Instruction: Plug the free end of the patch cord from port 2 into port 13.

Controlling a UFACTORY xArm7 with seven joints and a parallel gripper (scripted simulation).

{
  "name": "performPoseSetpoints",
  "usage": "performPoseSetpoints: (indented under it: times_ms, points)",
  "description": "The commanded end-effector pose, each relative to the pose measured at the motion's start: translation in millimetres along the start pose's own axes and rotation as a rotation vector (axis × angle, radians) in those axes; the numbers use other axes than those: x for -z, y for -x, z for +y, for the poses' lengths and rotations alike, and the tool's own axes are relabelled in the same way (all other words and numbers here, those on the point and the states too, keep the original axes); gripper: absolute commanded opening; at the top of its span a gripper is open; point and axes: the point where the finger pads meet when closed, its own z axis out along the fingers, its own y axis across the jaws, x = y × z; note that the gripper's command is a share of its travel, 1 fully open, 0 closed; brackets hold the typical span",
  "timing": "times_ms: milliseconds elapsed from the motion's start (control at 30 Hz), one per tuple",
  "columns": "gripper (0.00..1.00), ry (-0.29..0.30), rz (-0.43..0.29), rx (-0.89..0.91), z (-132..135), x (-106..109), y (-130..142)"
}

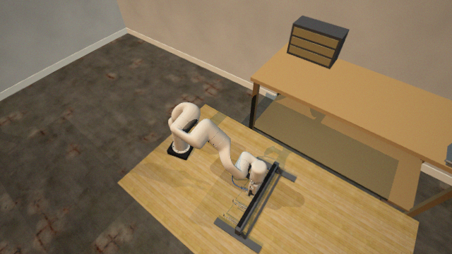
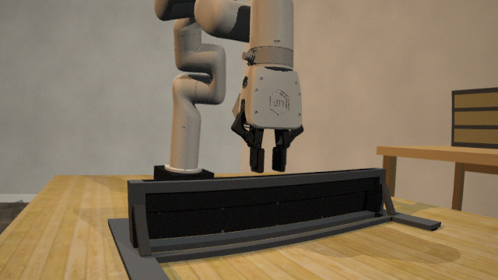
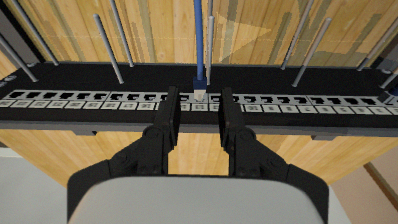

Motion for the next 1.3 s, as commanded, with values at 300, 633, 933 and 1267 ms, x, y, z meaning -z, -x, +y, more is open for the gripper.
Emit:
performPoseSetpoints:
  times_ms: [300,633,933,1267]
  points:
    - [0.38,-0.001,-0.004,0.0,-0.1,35.6,0.7]
    - [0.38,-0.001,-0.004,0.0,-0.1,52.8,0.4]
    - [0.38,-0.001,-0.004,0.0,-0.1,54.2,0.4]
    - [0.0,-0.001,-0.005,0.0,-0.1,54.3,0.4]
